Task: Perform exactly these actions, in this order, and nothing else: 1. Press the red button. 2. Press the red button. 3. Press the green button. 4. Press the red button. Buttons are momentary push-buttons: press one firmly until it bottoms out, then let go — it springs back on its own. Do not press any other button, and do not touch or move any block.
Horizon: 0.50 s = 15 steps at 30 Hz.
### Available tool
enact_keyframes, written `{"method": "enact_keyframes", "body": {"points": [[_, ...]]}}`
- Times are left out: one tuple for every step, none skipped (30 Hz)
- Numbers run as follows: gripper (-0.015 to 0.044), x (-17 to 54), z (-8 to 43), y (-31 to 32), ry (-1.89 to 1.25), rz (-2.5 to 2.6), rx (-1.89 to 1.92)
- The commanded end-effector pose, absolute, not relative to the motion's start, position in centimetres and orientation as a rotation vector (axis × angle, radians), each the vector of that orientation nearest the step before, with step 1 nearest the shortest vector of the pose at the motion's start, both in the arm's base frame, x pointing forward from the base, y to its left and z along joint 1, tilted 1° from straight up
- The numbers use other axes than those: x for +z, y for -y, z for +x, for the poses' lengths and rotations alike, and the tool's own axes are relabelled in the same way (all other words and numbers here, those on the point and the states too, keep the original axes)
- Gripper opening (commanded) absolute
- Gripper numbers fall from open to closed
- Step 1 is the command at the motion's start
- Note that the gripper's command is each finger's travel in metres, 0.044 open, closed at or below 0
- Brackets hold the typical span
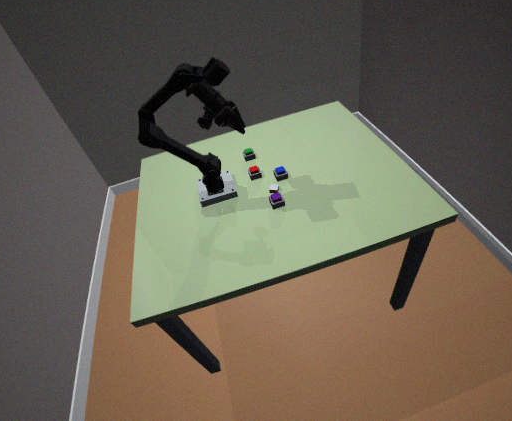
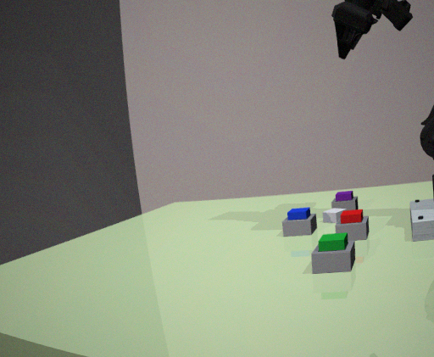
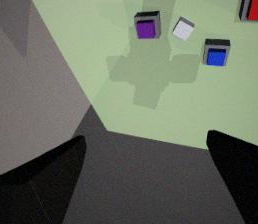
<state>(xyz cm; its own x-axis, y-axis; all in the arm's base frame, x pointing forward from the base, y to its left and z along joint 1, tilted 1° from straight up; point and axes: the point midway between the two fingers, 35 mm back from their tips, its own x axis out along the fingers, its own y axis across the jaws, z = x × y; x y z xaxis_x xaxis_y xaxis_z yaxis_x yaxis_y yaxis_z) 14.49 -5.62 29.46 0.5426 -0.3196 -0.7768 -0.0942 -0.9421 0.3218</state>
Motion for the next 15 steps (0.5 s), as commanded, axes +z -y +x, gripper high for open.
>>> {"method": "enact_keyframes", "body": {"points": [[0.04,29.4,14.6,5.6,0.328,2.524,-1.353],[0.04,29.1,14.8,5.4,0.272,2.478,-1.356],[0.04,28.6,15.1,5.1,0.18,2.4,-1.356],[0.04,28.1,15.5,4.8,0.071,2.306,-1.35],[0.04,27.5,15.9,4.4,-0.034,2.211,-1.339],[0.04,26.9,16.3,4.0,-0.135,2.115,-1.322],[0.04,26.3,16.6,3.7,-0.234,2.018,-1.3],[0.04,25.7,16.9,3.3,-0.329,1.921,-1.273],[0.04,25.1,17.2,2.9,-0.422,1.824,-1.241],[0.04,24.5,17.4,2.4,-0.51,1.726,-1.205],[0.04,24.0,17.6,2.0,-0.596,1.628,-1.165],[0.04,23.4,17.8,1.6,-0.678,1.53,-1.12],[0.04,22.8,18.0,1.2,-0.757,1.432,-1.072],[0.04,22.2,18.1,0.7,-0.833,1.334,-1.02],[0.04,21.5,18.2,0.3,-0.905,1.236,-0.965]]}}
